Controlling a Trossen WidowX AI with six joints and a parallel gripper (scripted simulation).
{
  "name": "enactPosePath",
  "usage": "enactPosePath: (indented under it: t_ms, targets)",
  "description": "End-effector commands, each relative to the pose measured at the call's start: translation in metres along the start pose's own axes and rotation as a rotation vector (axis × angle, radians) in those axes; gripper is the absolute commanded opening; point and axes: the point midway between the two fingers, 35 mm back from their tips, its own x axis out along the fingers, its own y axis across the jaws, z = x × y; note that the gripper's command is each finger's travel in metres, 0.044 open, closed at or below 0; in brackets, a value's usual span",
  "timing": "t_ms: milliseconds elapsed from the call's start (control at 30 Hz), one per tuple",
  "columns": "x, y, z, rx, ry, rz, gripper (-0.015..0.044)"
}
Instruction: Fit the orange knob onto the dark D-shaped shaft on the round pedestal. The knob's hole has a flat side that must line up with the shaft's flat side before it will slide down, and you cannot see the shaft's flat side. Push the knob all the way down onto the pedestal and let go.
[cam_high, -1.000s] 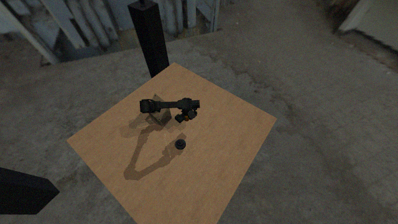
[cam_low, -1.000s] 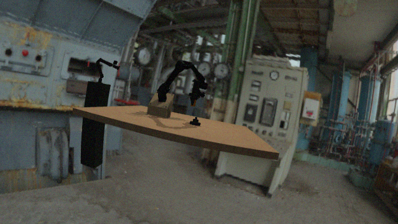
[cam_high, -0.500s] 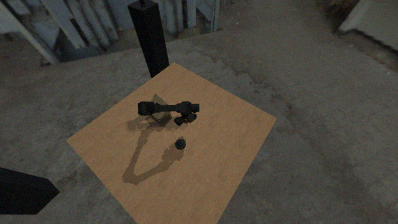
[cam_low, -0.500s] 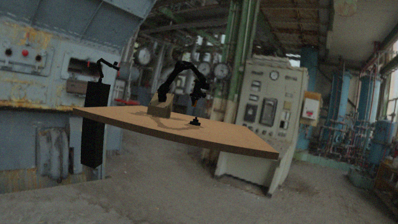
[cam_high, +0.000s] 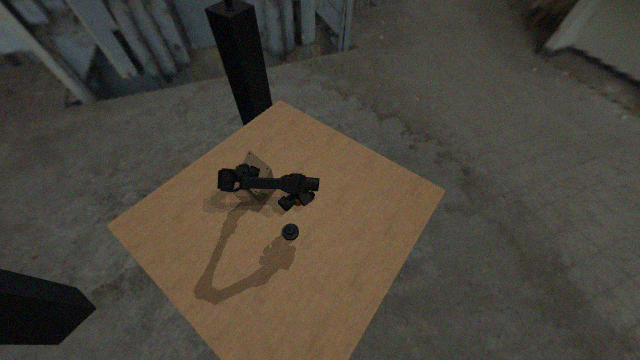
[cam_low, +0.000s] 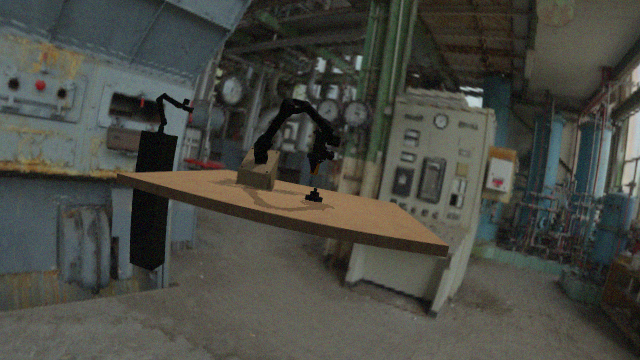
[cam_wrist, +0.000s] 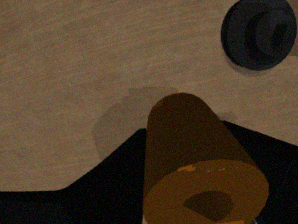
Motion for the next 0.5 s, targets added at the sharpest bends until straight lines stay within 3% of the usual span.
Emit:
enactPosePath:
  t_ms: [0, 467]
  targets:
    - [-0.001, -0.009, 0.008, 0.000, -0.018, 0.003, 0.0000]
    - [0.009, -0.044, 0.028, -0.001, -0.028, -0.004, 0.0000]
